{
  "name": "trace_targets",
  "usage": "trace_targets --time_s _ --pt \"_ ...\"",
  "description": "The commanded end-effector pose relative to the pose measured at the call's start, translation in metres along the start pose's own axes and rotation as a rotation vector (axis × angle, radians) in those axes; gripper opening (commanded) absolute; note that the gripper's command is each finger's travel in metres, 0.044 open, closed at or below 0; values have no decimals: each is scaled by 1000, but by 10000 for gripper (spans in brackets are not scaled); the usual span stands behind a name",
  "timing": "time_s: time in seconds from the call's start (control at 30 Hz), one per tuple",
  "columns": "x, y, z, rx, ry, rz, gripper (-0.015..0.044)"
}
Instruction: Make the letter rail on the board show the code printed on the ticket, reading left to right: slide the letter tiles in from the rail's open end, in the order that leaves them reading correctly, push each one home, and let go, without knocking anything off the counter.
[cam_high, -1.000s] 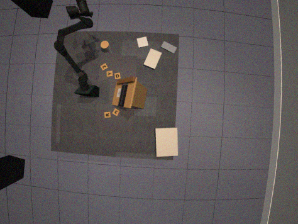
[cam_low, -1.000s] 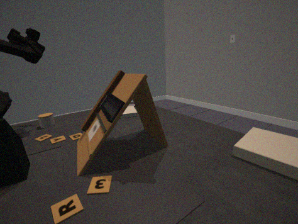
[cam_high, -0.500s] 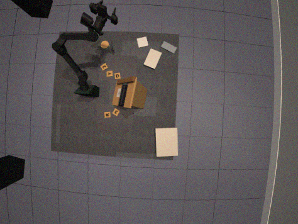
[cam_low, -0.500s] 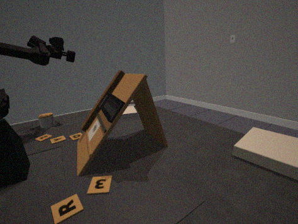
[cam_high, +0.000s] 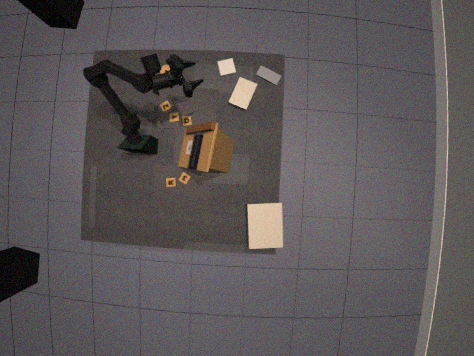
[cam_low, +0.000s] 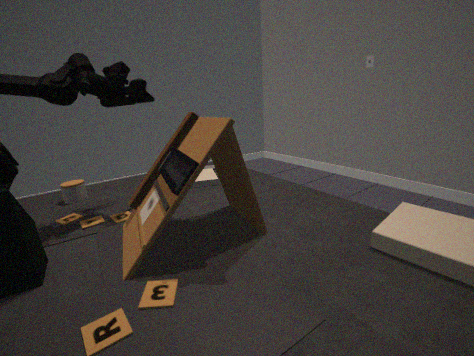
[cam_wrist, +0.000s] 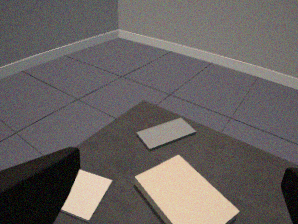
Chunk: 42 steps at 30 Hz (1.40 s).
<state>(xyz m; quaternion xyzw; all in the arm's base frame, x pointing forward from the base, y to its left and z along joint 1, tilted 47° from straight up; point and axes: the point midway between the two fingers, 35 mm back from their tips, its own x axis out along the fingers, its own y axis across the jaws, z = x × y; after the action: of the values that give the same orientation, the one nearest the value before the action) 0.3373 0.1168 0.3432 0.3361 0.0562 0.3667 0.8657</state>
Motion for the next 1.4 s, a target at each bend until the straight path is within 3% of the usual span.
trace_targets --time_s 0.0,0.33,0.63,1.1,1.37 --pt "-30 -56 -28 -1 70 -164 440" --pt "-134 -156 -120 112 247 -506 440" --pt "-221 -175 -221 330 362 -677 440" --pt "-226 -174 -228 341 372 -680 440" --pt "-231 -175 -210 9 566 -493 440"
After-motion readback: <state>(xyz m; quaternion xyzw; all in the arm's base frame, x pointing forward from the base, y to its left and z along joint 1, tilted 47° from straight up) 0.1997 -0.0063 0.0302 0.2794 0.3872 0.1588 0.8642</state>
